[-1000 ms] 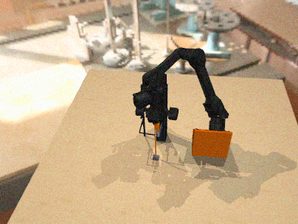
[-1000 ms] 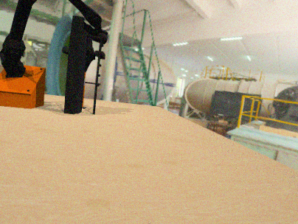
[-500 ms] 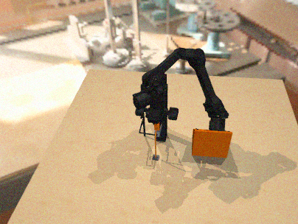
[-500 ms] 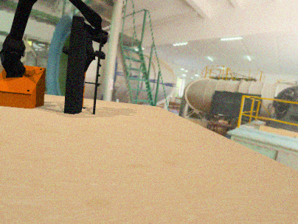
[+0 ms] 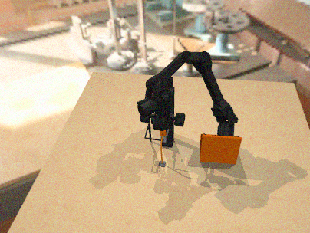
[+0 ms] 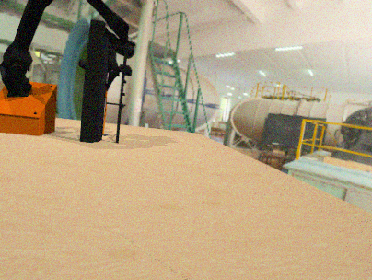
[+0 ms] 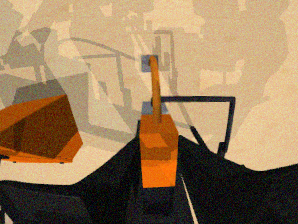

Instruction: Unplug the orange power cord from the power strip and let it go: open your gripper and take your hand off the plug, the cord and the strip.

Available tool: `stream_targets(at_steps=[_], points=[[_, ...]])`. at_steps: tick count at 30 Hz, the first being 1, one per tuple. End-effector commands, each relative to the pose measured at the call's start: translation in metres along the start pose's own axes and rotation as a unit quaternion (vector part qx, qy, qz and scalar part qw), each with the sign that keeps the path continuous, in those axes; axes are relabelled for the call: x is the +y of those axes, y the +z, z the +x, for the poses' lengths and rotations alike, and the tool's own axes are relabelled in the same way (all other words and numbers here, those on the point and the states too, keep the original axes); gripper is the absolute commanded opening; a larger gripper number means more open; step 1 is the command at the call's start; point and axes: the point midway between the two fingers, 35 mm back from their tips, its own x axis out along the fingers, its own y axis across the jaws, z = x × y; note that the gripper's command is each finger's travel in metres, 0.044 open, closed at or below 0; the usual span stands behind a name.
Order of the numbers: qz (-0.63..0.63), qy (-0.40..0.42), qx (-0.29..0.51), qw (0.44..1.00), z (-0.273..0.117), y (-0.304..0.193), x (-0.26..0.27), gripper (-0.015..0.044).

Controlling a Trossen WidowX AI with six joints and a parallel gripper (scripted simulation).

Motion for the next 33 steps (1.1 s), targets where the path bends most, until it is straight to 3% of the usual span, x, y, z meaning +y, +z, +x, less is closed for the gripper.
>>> stream_targets(at_steps=[1, 12, 28, 33], points=[[0.002, -0.006, -0.031, 1.0, -0.008, 0.028, -0.001, 0.0], [0.001, -0.007, -0.031, 0.999, -0.013, 0.045, 0.0, 0.0], [0.001, -0.008, -0.03, 1.0, -0.011, 0.048, -0.002, 0.042], [0.002, -0.008, -0.031, 0.999, -0.022, 0.089, -0.001, 0.044]])
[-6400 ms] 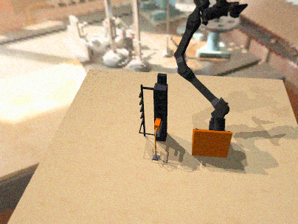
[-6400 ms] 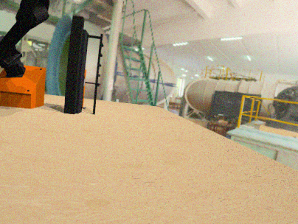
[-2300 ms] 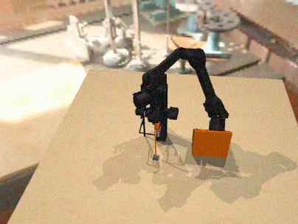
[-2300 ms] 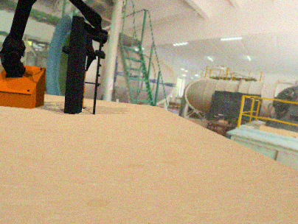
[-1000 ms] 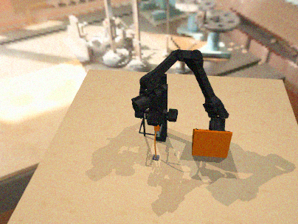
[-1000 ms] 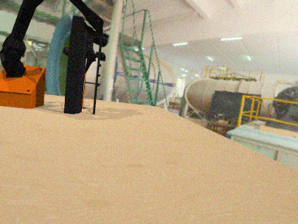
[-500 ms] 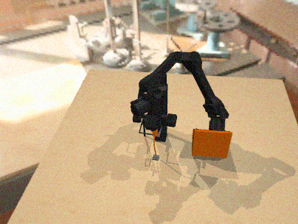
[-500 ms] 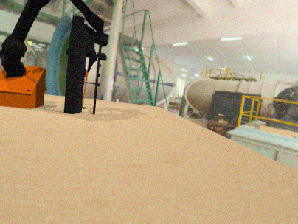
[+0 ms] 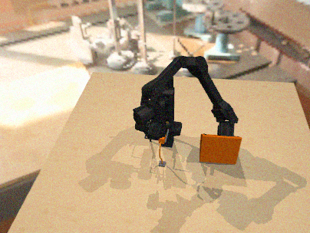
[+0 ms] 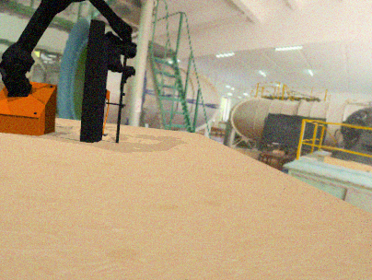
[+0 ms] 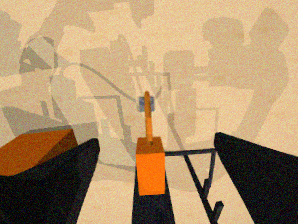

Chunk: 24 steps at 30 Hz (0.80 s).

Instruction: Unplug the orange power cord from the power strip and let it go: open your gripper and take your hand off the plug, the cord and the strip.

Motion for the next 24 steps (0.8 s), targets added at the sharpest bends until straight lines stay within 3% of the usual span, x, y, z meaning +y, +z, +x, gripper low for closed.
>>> stream_targets(at_steps=[1, 24], points=[[-0.003, 0.001, -0.001, 1.0, -0.0059, 0.0294, 0.0042, 0.044], [-0.003, 0.001, -0.001, 1.0, -0.0062, 0.0313, 0.0044, 0.044]])
